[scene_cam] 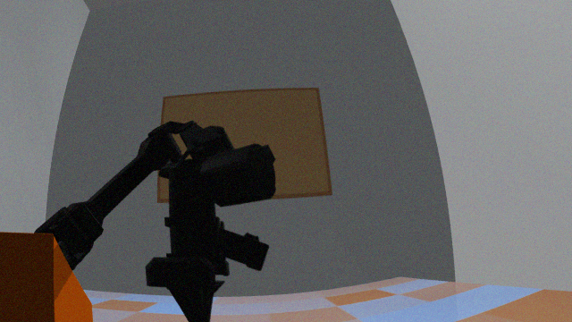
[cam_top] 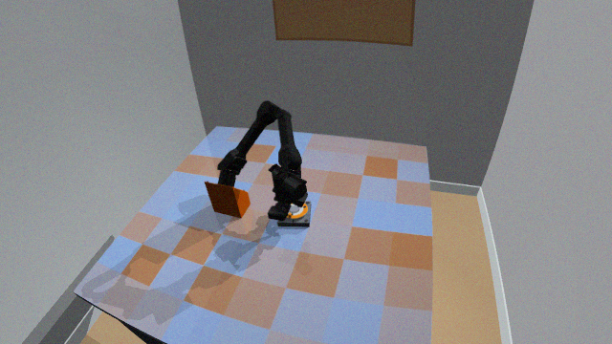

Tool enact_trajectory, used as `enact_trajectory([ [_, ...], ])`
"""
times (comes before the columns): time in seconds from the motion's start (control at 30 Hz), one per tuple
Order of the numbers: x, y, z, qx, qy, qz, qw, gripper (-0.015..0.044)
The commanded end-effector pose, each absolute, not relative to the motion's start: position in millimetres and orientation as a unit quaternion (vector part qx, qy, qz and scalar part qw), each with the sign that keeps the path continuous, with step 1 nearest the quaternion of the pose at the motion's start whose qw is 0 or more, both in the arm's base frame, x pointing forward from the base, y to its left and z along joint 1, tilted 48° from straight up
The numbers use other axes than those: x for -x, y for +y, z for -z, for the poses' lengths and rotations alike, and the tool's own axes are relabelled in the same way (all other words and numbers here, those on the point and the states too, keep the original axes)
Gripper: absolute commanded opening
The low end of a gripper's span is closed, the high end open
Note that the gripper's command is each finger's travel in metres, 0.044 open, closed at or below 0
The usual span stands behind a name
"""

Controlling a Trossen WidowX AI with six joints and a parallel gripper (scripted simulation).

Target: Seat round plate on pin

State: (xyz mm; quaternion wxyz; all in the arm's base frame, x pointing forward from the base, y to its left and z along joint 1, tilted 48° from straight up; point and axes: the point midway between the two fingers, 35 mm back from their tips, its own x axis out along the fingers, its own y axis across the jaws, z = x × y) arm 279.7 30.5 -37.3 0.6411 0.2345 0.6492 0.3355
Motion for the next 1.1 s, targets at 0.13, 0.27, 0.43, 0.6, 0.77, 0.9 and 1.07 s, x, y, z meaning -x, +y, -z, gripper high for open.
enact_trajectory([
  [0.13,-284,31,38,-0.234,0.651,-0.336,0.64,0.0],
  [0.27,-286,31,38,-0.234,0.651,-0.336,0.64,0.0],
  [0.43,-289,32,38,-0.234,0.65,-0.336,0.64,0.0],
  [0.6,-291,22,30,-0.234,0.651,-0.335,0.64,0.0],
  [0.77,-292,1,9,-0.234,0.651,-0.335,0.64,0.0],
  [0.9,-293,3,11,-0.238,0.649,-0.334,0.64,0.0],
  [1.07,-293,3,11,-0.238,0.649,-0.334,0.64,0.0],
])
